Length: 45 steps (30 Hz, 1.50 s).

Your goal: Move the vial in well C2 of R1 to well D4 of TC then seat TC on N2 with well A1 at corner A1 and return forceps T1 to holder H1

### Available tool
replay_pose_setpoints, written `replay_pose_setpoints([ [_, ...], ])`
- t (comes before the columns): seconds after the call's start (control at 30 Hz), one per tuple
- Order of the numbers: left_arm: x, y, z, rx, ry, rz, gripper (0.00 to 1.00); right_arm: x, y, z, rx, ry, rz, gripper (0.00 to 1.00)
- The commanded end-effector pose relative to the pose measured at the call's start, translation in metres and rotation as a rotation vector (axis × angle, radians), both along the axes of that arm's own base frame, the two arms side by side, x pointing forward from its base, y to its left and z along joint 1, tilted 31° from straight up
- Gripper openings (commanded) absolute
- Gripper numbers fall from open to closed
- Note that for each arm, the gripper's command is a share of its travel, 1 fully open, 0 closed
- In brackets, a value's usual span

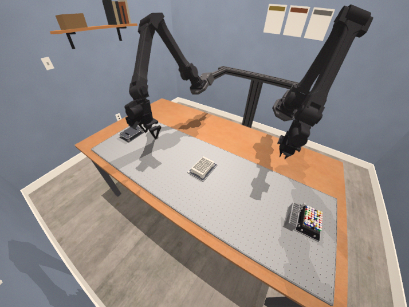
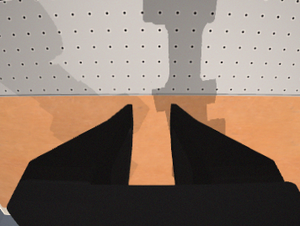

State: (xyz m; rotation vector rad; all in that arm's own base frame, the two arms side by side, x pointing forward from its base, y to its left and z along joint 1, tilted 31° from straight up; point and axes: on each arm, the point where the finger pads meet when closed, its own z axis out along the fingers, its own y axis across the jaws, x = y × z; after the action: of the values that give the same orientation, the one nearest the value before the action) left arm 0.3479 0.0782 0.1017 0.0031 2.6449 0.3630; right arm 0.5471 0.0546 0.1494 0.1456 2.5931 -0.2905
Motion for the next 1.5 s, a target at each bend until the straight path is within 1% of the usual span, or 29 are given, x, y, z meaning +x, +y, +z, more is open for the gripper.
replay_pose_setpoints([
  [0.0,0.007,0.001,0.008,0.002,-0.018,0.001,0.24,-0.004,-0.014,0.017,-0.008,-0.033,0.020,1.00],
  [0.13,0.007,0.001,0.008,0.002,-0.018,0.001,0.24,-0.015,-0.025,0.015,-0.009,-0.032,0.020,1.00],
  [0.17,0.007,0.001,0.008,0.002,-0.018,0.001,0.24,-0.023,-0.029,0.012,-0.023,0.006,0.030,1.00],
  [0.23,0.007,0.001,0.008,0.002,-0.018,0.001,0.24,-0.023,-0.029,0.012,-0.023,0.006,0.030,1.00],
  [0.27,0.007,0.001,0.008,0.002,-0.018,0.001,0.24,-0.022,-0.016,0.014,-0.020,-0.019,0.058,1.00],
  [0.33,0.007,0.001,0.008,0.002,-0.018,0.001,0.24,-0.026,-0.036,0.013,-0.021,-0.019,0.030,1.00],
  [0.53,0.007,0.001,0.008,0.002,-0.018,0.001,0.24,-0.044,-0.052,0.010,-0.022,-0.018,0.030,1.00],
  [0.57,0.007,0.001,0.008,0.002,-0.018,0.001,0.24,-0.052,-0.055,0.007,-0.034,0.019,0.040,1.00],
  [0.63,0.007,0.001,0.008,0.002,-0.018,0.001,0.24,-0.053,-0.059,0.008,-0.032,-0.005,0.040,1.00],
  [0.73,0.007,0.001,0.008,0.002,-0.018,0.001,0.24,-0.063,-0.066,0.006,-0.033,-0.005,0.040,1.00],
  [0.83,0.007,0.001,0.008,0.002,-0.018,0.001,0.24,-0.066,-0.062,0.005,-0.033,-0.005,0.054,1.00],
  [0.87,0.007,0.001,0.008,0.002,-0.018,0.001,0.24,-0.074,-0.069,0.001,-0.044,0.032,0.056,1.00],
  [0.93,0.007,0.001,0.008,0.002,-0.018,0.001,0.24,-0.076,-0.075,0.002,-0.044,0.008,0.050,1.00],
  [1.2,0.007,0.001,0.008,0.002,-0.018,0.001,0.24,-0.102,-0.093,-0.005,-0.045,0.009,0.050,1.00],
  [1.23,0.007,0.001,0.008,0.002,-0.018,0.001,0.24,-0.109,-0.095,-0.008,-0.054,0.038,0.061,1.00],
  [1.3,0.007,0.001,0.008,0.002,-0.018,0.001,0.24,-0.112,-0.099,-0.008,-0.055,0.021,0.060,1.00],
  [1.4,0.007,0.001,0.008,0.002,-0.018,0.001,0.24,-0.115,-0.096,-0.009,-0.055,0.020,0.071,1.00],
  [1.47,0.007,0.001,0.008,0.002,-0.018,0.001,0.24,-0.122,-0.104,-0.011,-0.056,0.021,0.060,1.00],
])
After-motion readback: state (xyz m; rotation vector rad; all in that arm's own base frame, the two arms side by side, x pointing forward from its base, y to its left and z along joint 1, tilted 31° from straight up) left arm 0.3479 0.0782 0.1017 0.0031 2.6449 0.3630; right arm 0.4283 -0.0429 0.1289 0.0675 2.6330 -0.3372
